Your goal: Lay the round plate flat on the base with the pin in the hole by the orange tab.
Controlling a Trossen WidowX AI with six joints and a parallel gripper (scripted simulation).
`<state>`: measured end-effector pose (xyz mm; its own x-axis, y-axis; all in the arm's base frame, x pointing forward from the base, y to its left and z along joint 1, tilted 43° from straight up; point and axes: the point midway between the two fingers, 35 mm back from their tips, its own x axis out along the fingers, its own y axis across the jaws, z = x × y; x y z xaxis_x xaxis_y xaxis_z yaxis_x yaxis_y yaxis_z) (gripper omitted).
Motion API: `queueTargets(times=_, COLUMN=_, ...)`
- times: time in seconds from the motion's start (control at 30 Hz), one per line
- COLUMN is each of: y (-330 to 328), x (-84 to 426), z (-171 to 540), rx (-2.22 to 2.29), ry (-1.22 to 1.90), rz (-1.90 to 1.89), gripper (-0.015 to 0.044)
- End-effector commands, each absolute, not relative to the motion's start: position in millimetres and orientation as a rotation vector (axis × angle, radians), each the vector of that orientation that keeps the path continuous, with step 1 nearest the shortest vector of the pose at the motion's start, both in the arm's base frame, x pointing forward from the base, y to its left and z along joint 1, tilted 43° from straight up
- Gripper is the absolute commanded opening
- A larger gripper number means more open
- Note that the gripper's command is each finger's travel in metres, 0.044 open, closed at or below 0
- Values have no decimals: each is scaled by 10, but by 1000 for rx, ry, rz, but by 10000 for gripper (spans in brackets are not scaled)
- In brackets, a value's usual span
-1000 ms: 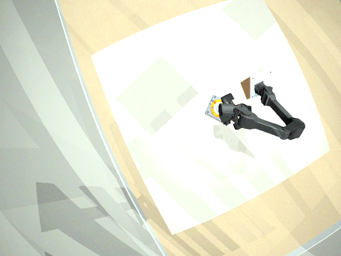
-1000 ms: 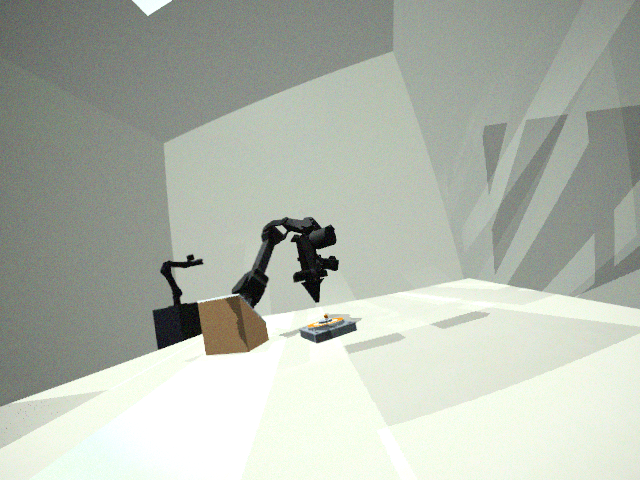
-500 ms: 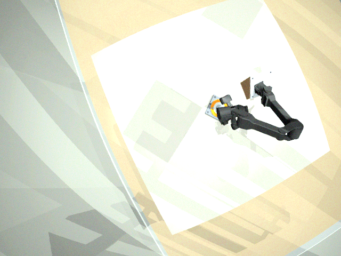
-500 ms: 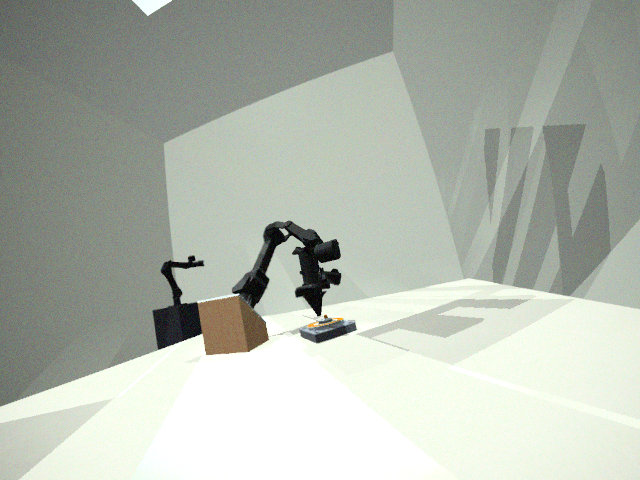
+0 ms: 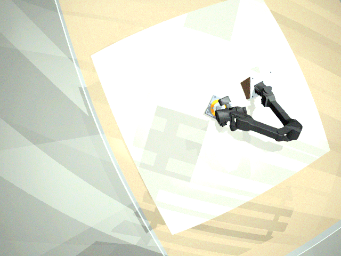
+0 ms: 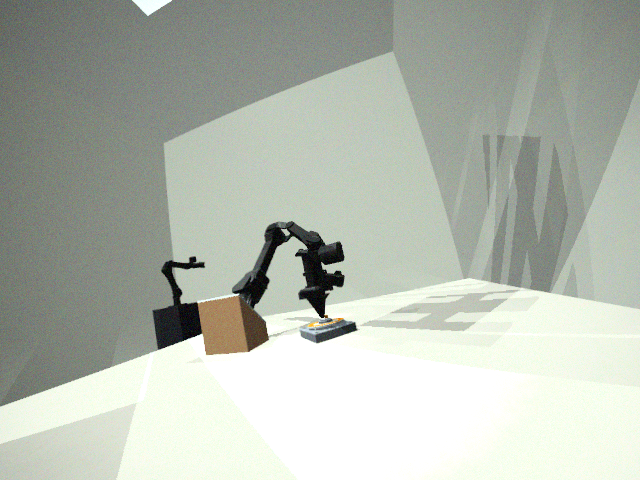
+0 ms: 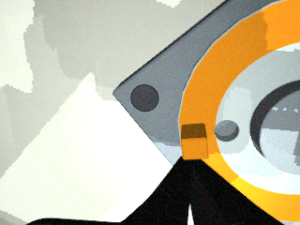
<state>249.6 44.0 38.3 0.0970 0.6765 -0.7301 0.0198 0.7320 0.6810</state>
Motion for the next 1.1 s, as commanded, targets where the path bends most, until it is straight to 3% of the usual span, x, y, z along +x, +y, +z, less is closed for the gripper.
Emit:
queueTargets(times=0.0, y=456, x=2568, z=406, rx=624, ry=1401, rz=536, gripper=0)
queueTargets(times=1.07, y=466, x=2685, z=432, rx=624, ry=1400, rz=536, gripper=0)
